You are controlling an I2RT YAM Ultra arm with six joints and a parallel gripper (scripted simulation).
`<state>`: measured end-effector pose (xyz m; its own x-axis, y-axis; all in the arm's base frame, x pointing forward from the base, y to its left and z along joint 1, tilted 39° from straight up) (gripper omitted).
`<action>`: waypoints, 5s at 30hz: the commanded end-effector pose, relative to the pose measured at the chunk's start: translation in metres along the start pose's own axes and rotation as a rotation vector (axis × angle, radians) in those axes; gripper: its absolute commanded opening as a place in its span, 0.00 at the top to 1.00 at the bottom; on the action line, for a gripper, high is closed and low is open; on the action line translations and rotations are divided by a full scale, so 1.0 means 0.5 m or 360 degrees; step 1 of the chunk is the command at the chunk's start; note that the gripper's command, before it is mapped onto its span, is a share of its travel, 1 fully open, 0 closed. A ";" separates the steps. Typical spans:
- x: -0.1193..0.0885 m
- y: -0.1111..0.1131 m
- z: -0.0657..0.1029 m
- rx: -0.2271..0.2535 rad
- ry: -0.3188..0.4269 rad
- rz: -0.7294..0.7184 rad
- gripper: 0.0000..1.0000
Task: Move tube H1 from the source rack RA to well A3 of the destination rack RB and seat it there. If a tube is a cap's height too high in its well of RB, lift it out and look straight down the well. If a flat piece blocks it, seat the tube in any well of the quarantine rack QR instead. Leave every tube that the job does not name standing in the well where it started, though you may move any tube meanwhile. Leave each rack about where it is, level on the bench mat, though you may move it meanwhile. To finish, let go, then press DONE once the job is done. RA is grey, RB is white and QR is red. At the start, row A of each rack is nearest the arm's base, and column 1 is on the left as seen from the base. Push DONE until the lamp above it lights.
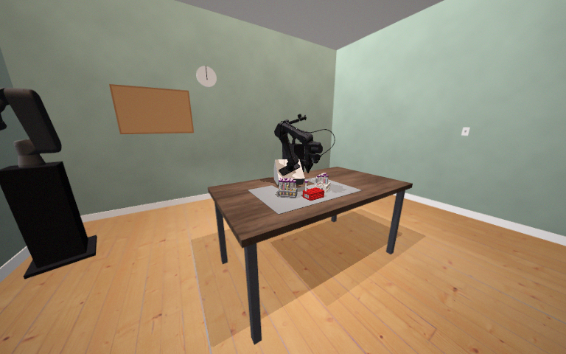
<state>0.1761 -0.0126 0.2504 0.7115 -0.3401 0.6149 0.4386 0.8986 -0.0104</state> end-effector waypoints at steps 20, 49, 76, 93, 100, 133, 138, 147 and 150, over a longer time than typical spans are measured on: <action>0.017 0.002 0.023 0.0030 -0.0066 -0.0028 1.00; 0.018 0.000 0.021 0.0010 -0.0068 0.1296 1.00; 0.017 0.002 0.022 0.0005 -0.0075 0.1850 1.00; 0.018 0.002 0.022 0.0004 -0.0075 0.1847 1.00; 0.018 0.002 0.022 0.0004 -0.0075 0.1847 1.00; -0.019 0.117 0.027 0.0021 -0.0095 0.1821 1.00; -0.020 0.117 0.027 0.0022 -0.0094 0.1822 1.00; -0.020 0.117 0.027 0.0022 -0.0094 0.1822 1.00; -0.020 0.117 0.027 0.0022 -0.0094 0.1822 1.00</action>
<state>0.1877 0.0434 0.2383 0.6821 0.6972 0.2204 -0.4853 0.6571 -0.5768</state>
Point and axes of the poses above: the point where the finger pads meet when closed, its own z axis back along the fingers, its own y axis across the jaws, x = y × z, the point moved 6 cm from there along z, back along the fingers, and after that the axes turned 13 degrees about -z, right-handed, at the moved point
